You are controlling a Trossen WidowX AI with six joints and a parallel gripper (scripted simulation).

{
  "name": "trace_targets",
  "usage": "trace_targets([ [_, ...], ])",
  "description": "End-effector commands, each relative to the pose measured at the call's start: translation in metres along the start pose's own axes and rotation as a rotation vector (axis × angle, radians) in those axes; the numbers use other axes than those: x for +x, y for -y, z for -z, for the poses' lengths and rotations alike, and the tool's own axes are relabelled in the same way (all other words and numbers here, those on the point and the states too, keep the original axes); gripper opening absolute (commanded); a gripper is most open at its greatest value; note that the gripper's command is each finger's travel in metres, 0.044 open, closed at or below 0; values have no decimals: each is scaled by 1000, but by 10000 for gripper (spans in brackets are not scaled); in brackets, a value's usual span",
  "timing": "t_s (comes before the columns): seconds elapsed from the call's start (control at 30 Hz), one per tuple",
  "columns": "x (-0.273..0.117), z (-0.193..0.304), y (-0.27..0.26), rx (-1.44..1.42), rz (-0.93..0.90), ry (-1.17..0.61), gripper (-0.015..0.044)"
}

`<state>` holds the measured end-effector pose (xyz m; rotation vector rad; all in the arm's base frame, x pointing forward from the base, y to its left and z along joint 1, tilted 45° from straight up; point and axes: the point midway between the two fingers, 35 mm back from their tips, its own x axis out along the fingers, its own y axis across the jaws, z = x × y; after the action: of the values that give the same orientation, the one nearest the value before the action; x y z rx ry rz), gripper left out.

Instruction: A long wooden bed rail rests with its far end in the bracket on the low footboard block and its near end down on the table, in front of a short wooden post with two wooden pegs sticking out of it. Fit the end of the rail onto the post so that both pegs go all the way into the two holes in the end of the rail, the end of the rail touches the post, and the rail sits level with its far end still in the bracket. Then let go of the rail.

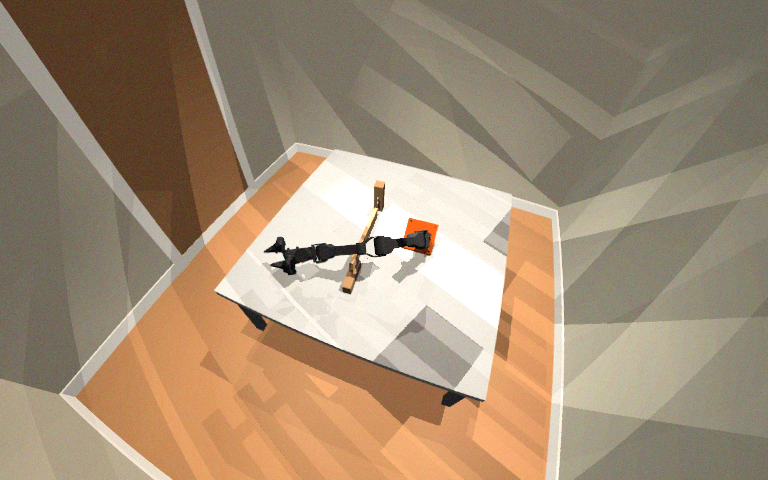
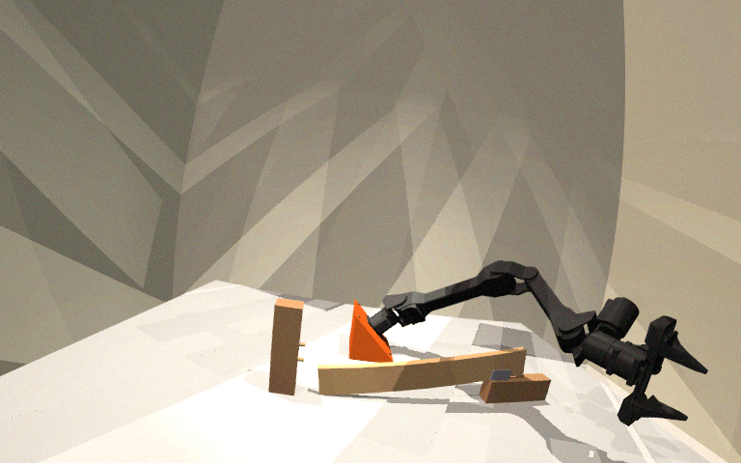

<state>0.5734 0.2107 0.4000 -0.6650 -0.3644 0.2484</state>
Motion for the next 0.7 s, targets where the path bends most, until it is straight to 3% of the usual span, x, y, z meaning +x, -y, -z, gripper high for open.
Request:
trace_targets([
  [0.0, 0, 3, 0, -7, -5, -7, 426],
  [0.33, -37, 161, -14, -301, -324, -343, 440],
  [0.67, -143, 300, -24, -420, -761, -584, 440],
])
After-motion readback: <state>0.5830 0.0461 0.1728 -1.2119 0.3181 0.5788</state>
